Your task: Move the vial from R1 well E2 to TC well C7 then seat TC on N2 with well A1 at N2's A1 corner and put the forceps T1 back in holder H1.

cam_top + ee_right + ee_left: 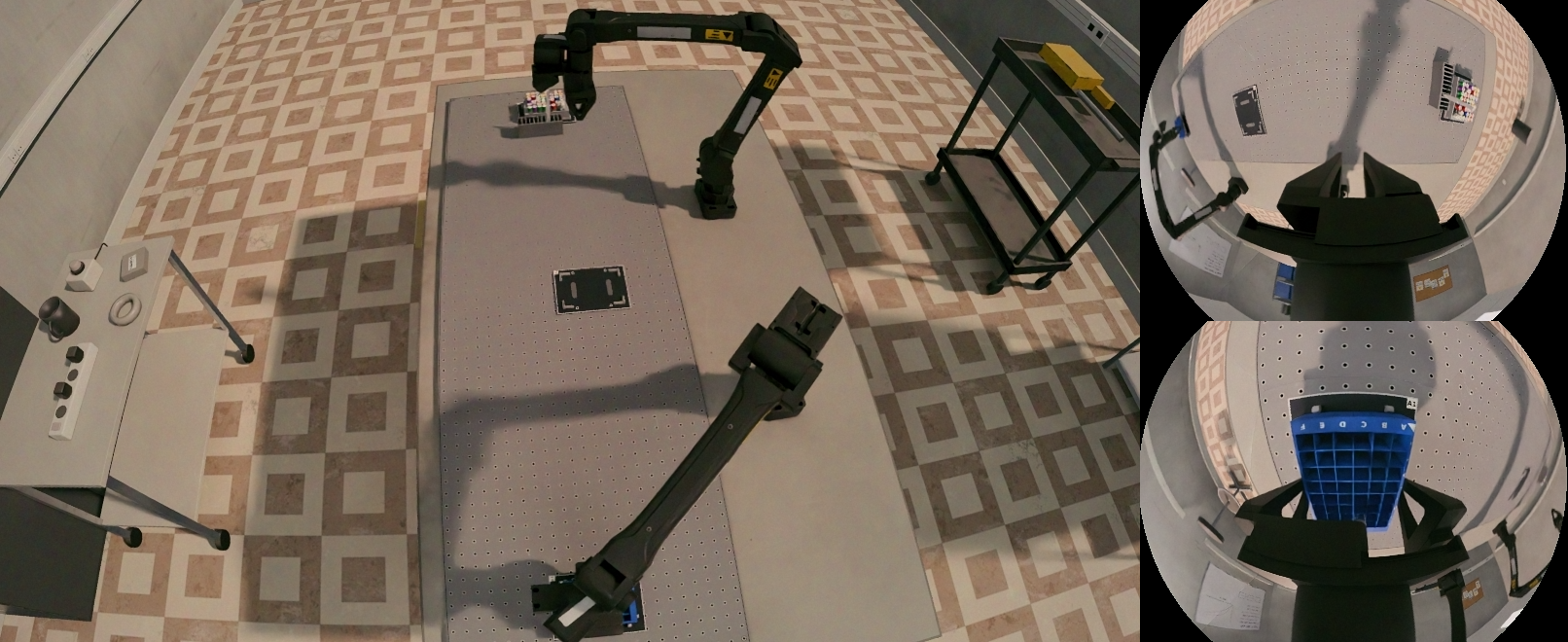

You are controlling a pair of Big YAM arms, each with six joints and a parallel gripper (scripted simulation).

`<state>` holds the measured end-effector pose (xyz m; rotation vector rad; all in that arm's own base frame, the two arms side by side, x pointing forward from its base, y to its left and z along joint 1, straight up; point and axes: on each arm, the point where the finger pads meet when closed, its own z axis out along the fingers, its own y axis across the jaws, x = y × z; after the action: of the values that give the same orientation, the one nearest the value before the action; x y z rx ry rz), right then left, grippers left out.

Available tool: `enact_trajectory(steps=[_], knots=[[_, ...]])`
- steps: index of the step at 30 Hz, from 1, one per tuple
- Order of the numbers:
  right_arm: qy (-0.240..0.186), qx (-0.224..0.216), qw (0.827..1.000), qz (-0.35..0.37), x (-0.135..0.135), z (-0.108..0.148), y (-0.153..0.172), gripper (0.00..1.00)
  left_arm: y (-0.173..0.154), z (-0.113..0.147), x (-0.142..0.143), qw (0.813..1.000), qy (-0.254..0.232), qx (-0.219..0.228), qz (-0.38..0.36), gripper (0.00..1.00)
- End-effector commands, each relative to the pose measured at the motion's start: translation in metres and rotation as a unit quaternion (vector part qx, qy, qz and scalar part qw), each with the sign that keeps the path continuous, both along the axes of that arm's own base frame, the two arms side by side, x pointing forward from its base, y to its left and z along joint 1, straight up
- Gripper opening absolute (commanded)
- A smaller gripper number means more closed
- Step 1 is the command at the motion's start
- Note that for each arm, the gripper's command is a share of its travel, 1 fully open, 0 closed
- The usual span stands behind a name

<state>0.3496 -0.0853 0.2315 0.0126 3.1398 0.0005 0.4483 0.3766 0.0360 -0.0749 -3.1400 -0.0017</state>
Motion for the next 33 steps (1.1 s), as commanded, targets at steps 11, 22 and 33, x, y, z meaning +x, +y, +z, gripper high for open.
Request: enact_trajectory(steps=[11,22,33], knots=[[-0.017,-0.004,1.000,-0.003,0.008,0.013,-0.002,0.24,0.000,-0.002,0.009,1.000,-0.006,0.003,0.000,0.00],[-0.017,-0.004,1.000,-0.003,0.008,0.013,-0.002,0.24,-0.001,-0.004,0.008,1.000,-0.005,0.003,0.000,0.00],[-0.017,-0.004,1.000,-0.003,0.008,0.013,-0.002,0.24,0.007,0.009,0.010,1.000,-0.014,0.011,0.000,0.00]])
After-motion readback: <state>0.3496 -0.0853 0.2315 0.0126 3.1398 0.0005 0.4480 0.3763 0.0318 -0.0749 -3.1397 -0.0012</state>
